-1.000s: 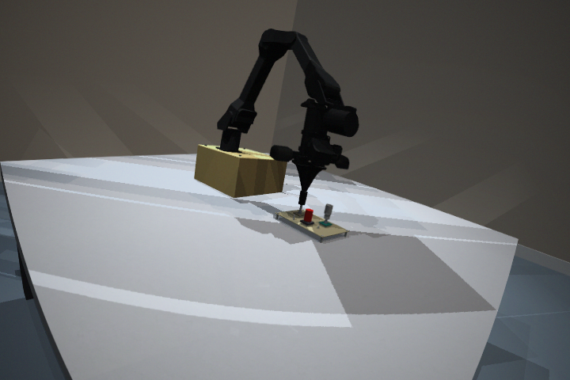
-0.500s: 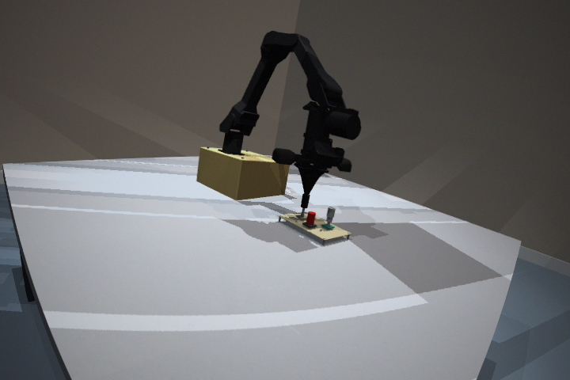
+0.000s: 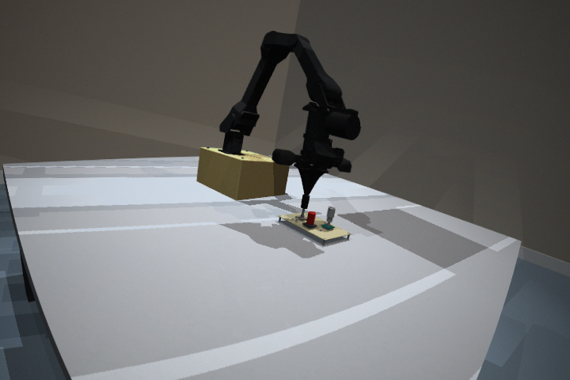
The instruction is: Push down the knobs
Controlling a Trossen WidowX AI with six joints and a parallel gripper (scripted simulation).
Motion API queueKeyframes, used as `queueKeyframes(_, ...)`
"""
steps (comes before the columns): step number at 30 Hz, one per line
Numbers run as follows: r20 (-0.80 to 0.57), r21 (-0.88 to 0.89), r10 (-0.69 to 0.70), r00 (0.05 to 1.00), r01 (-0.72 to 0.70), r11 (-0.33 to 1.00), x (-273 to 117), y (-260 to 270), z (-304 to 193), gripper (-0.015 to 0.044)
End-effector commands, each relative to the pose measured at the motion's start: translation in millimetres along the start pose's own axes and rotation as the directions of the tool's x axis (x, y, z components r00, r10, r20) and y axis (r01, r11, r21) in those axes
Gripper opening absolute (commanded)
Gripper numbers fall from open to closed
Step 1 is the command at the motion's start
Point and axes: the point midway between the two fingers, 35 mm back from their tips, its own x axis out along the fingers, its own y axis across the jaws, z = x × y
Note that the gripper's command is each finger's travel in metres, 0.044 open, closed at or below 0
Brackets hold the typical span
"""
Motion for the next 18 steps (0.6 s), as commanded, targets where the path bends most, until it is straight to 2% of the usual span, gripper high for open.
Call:
queueKeyframes(1, 0.0, 0.001, -0.001, 1.0, 0.001, 1.0, 7.5, 0.6, 1.1, 0.0)
queueKeyframes(18, 0.0, 0.001, -0.001, 1.0, 0.001, 1.0, 13.6, 0.6, 1.0, 0.0)
